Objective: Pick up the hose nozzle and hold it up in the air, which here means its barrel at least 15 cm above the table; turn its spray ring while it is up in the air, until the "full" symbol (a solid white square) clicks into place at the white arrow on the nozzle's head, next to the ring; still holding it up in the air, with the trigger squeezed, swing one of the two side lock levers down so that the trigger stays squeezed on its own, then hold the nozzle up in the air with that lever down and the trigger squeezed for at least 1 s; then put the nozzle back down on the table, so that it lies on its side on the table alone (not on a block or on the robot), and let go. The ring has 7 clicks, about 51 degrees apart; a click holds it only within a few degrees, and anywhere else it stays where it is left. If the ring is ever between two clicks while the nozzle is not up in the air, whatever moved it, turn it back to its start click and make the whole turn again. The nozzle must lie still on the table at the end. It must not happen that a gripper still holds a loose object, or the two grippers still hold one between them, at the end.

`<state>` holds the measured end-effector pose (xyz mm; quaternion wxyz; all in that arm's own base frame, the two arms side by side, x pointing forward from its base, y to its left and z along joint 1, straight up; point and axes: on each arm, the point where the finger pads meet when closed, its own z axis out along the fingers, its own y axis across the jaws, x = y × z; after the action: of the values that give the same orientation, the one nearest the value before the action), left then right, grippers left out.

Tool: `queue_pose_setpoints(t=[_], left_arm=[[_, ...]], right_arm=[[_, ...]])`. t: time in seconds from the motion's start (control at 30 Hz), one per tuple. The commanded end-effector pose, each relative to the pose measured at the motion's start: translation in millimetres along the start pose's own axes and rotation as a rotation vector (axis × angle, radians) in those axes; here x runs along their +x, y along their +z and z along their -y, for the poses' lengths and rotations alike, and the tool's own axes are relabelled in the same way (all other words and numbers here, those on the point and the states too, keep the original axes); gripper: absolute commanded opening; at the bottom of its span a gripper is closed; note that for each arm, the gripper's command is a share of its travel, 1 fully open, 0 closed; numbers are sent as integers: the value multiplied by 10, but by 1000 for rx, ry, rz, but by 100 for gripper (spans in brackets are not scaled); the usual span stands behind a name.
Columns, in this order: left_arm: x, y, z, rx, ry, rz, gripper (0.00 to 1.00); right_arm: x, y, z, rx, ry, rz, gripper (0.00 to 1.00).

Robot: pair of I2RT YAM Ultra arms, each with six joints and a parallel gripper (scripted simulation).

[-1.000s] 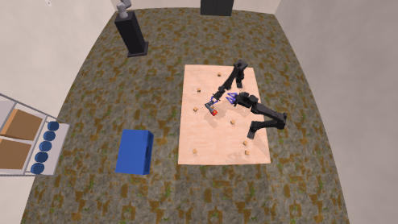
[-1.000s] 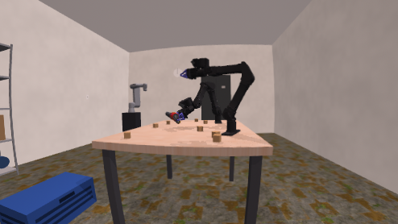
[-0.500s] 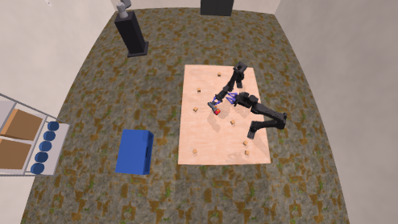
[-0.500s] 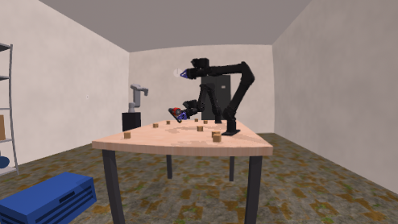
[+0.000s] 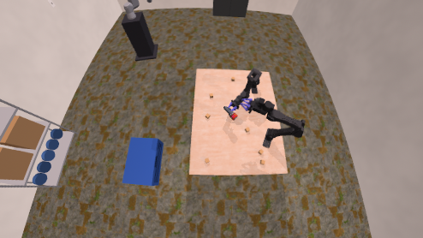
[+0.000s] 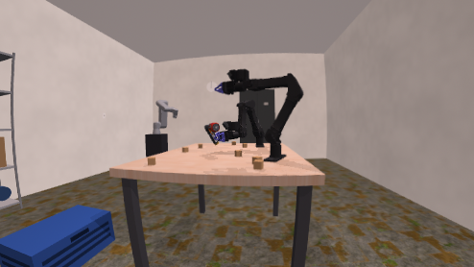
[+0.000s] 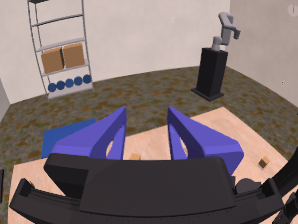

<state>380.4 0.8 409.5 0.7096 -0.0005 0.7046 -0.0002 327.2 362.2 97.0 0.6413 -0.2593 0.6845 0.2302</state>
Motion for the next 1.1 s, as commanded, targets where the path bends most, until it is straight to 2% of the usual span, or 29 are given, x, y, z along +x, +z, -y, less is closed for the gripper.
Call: queue_pose_setpoints(t=[0.0, 0.03, 0.07, 0.17, 0.27, 0.37, 0.43, 0.93, 1.07], left_arm=[[-152, 4, -15, 0, 5, 32, 37], [-152, 4, -15, 0, 5, 32, 37], [-152, 4, -15, 0, 5, 32, 37], [-152, 4, -15, 0, 5, 32, 37], [-152, 4, -15, 0, 5, 32, 37], [-152, 4, -15, 0, 5, 32, 37], [-152, 4, -15, 0, 5, 32, 37], [-152, 4, -15, 0, 5, 32, 37], [-152, 4, -15, 0, 5, 32, 37]], right_arm=[[-329, -21, -69, -7, 21, 171, 35], [-343, -22, -69, -7, 22, 174, 35], [-224, -100, -33, -4, 13, 138, 35], [-533, -4, 57, 10, 36, 217, 35], [-625, 3, 46, 6, 43, 238, 35], [-553, -16, -3, 0, 41, 221, 35], [-639, -2, 30, 3, 45, 241, 35], [-615, -24, 10, -1, 48, 235, 35], [-689, -12, 35, 5, 52, 253, 35]])
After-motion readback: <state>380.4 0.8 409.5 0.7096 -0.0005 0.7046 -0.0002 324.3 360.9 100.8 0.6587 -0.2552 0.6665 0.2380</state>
